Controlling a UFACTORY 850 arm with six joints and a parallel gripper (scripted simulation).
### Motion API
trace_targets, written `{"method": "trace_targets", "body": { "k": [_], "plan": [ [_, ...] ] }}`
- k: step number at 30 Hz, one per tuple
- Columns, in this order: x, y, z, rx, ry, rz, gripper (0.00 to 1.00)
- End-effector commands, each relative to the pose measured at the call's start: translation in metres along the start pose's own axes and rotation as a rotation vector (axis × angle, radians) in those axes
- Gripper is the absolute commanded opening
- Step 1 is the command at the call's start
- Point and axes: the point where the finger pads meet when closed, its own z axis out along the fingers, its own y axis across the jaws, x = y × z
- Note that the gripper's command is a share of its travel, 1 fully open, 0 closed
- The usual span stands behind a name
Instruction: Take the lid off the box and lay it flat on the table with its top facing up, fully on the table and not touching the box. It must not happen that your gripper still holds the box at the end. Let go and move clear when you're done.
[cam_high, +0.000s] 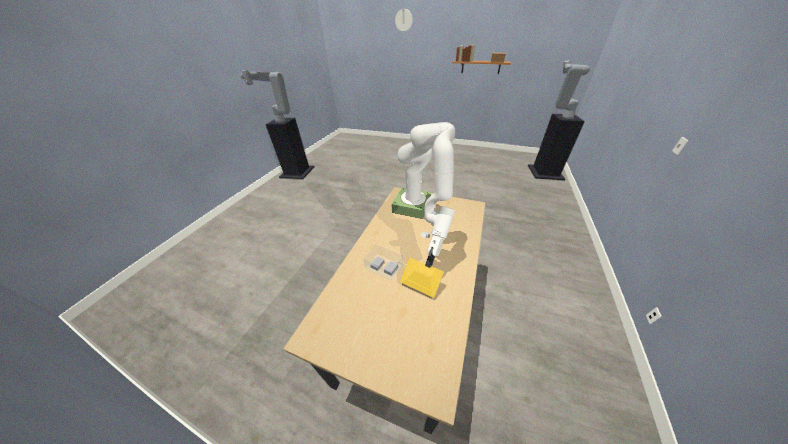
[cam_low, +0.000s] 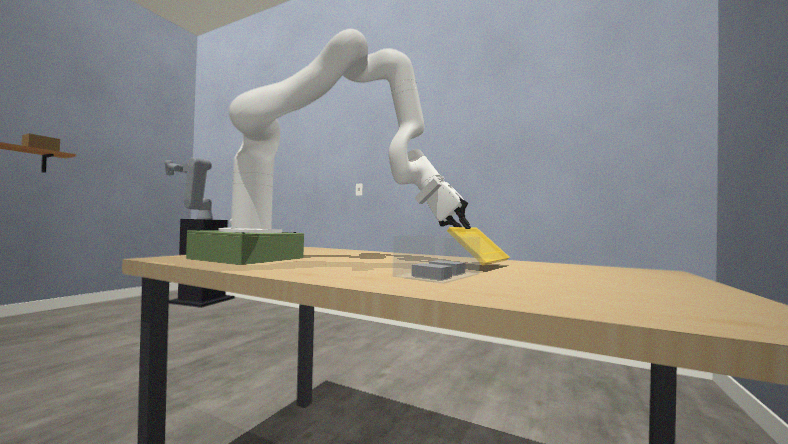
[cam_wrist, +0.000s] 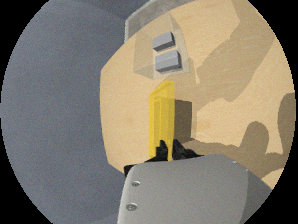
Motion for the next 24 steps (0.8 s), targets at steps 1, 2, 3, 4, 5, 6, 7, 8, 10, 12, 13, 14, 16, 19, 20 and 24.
{"method": "trace_targets", "body": {
  "k": [1, 2, 3, 4, 5, 6, 7, 8, 10, 12, 13, 14, 16, 19, 20, 24],
  "plan": [
    [-0.001, 0.002, 0.004, 0.002, -0.001, 0.001, 0.00],
    [-0.001, 0.003, 0.005, 0.002, -0.001, 0.001, 0.00],
    [-0.001, 0.004, 0.006, 0.002, -0.001, 0.001, 0.00],
    [-0.001, 0.005, 0.007, 0.002, -0.001, 0.001, 0.00],
    [-0.001, 0.006, 0.008, 0.002, -0.001, 0.001, 0.00],
    [-0.001, 0.007, 0.009, 0.002, -0.001, 0.001, 0.00],
    [-0.001, 0.008, 0.010, 0.002, -0.001, 0.001, 0.00],
    [-0.001, 0.008, 0.011, 0.002, -0.001, 0.001, 0.00],
    [-0.001, 0.009, 0.011, 0.002, -0.001, 0.001, 0.00],
    [-0.001, 0.009, 0.011, 0.002, -0.001, 0.001, 0.00],
    [-0.001, 0.009, 0.011, 0.002, -0.001, 0.001, 0.00],
    [-0.001, 0.009, 0.011, 0.002, -0.001, 0.001, 0.00],
    [0.000, 0.009, 0.011, 0.006, 0.000, 0.001, 0.00],
    [0.000, 0.011, 0.012, 0.042, 0.001, 0.000, 0.00],
    [0.000, 0.012, 0.012, 0.057, 0.000, 0.001, 0.00],
    [-0.001, 0.020, 0.013, 0.071, -0.001, 0.001, 0.00]
  ]
}}
